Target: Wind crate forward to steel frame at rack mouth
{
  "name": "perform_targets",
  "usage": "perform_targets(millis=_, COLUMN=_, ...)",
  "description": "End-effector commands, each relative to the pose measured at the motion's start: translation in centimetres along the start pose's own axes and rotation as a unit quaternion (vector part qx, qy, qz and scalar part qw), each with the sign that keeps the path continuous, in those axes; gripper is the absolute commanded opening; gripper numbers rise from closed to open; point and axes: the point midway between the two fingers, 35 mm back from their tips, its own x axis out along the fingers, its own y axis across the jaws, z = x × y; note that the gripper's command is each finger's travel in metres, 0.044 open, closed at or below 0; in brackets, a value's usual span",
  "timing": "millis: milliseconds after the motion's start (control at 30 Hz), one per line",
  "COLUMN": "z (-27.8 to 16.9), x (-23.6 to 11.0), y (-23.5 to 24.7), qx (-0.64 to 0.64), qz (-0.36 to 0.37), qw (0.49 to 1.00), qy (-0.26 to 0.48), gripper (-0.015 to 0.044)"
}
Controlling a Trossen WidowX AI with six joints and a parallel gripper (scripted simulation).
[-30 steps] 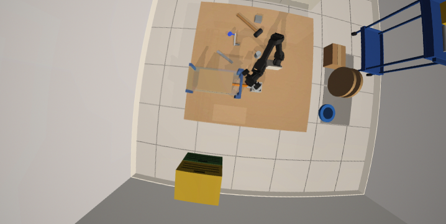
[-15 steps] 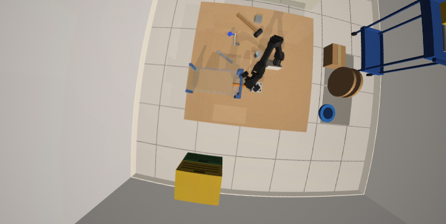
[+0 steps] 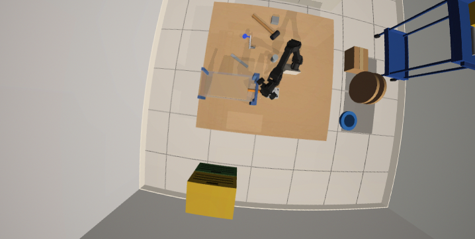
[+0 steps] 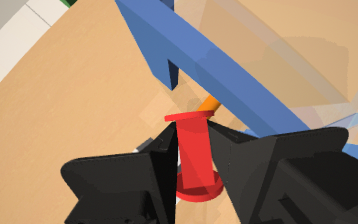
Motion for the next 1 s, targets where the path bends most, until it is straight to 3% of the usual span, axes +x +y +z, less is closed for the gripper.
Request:
perform_targets(millis=0, z=0.6, x=0.2, y=1.3, qx=-0.001, qz=0.01, qw=1.0, qy=-0.004, gripper=0.0)
perform_targets(millis=967, z=1.8, x=0.7, y=4.0, qx=-0.001, qz=0.011, qw=1.0, qy=-0.005, gripper=0.0)
